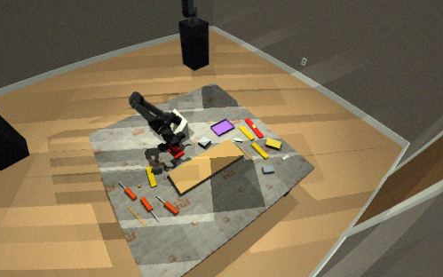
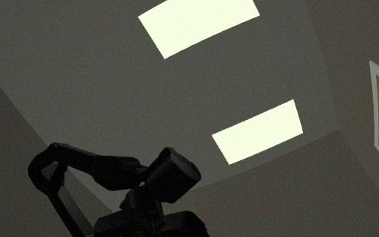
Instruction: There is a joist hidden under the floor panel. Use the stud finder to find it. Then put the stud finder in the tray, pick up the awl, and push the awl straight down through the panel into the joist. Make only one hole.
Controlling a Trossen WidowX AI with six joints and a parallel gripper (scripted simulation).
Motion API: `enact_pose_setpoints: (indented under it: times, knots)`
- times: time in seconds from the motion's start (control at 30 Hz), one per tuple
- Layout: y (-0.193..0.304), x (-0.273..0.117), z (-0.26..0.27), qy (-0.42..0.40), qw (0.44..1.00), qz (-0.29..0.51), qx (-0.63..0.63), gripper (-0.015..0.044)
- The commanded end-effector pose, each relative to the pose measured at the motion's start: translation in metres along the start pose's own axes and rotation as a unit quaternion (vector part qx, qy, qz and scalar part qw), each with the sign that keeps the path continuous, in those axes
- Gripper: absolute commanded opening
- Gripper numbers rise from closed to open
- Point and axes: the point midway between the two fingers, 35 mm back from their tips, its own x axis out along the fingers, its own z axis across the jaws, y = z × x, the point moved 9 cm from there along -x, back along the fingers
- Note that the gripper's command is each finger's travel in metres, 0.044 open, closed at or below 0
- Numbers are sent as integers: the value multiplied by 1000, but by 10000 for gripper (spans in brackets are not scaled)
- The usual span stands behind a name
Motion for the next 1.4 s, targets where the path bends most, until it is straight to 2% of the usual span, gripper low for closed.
enact_pose_setpoints:
  times: [0.0,0.7,1.37]
  knots:
    - [0,-12,-2,6,1000,-4,2,0]
    - [-76,-12,-42,15,999,-6,33,0]
    - [-158,13,-70,24,998,-8,65,0]
